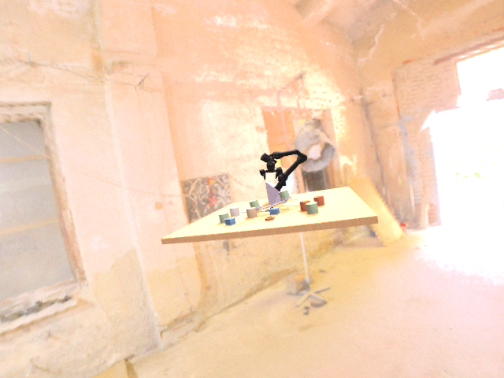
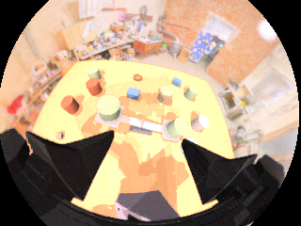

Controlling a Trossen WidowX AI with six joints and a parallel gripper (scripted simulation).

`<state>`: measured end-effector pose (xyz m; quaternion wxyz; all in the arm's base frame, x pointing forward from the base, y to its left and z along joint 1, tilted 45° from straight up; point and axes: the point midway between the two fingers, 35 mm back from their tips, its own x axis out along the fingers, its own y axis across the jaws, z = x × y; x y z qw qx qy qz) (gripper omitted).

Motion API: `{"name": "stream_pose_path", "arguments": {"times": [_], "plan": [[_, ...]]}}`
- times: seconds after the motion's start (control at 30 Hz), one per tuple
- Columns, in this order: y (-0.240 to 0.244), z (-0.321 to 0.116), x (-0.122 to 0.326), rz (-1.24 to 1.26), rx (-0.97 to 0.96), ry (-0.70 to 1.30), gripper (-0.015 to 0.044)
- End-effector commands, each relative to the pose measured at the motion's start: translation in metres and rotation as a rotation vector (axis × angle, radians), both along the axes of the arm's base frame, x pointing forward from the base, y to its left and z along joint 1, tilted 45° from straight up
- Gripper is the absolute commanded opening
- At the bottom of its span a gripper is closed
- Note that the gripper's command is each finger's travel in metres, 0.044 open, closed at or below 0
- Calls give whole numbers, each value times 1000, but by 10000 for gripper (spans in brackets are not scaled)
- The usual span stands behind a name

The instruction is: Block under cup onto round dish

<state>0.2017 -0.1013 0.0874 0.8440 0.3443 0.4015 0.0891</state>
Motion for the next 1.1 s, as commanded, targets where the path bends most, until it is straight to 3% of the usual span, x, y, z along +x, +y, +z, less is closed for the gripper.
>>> {"name": "stream_pose_path", "arguments": {"times": [0.0,1.07], "plan": [[-8,-3,7,81,-56,-12,440],[-44,-100,74,1038,-413,-255,440]]}}
